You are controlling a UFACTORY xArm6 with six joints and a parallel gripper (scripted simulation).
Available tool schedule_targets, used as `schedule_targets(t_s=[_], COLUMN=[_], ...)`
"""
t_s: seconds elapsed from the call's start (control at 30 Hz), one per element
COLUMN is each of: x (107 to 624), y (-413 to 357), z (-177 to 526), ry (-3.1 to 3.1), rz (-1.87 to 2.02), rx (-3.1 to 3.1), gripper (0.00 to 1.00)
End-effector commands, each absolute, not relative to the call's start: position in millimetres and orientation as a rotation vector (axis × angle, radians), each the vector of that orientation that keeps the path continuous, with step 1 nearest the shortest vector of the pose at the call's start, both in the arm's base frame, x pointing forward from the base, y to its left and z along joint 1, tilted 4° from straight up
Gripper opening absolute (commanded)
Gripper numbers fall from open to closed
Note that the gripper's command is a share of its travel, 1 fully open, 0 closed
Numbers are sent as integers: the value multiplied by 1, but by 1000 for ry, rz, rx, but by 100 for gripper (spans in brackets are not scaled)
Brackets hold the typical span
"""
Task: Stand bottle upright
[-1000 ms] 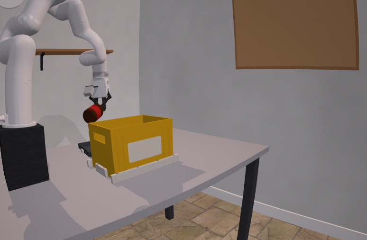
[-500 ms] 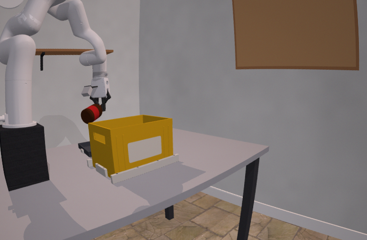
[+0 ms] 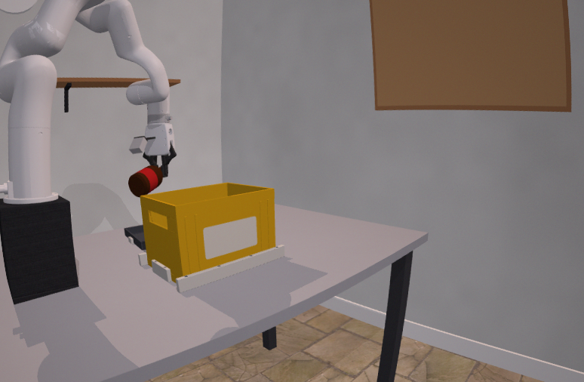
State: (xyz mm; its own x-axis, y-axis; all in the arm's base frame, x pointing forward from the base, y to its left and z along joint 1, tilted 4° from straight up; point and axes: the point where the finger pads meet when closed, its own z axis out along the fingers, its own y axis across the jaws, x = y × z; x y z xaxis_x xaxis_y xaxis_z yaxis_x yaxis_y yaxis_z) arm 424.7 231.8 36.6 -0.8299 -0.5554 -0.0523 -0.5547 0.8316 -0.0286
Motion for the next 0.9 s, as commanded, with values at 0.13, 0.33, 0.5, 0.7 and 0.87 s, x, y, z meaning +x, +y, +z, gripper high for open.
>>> schedule_targets(t_s=[0.13,0.33,0.5,0.7,0.87], x=[426,426,426,426,426], y=[233,233,233,233,233], z=[38,38,38,38,38], ry=[2973,2996,3021,3035,3036], rz=[-14,-11,-8,-5,-5], rx=[-798,-705,-591,-515,-508], gripper=[0,0,0,0,0])
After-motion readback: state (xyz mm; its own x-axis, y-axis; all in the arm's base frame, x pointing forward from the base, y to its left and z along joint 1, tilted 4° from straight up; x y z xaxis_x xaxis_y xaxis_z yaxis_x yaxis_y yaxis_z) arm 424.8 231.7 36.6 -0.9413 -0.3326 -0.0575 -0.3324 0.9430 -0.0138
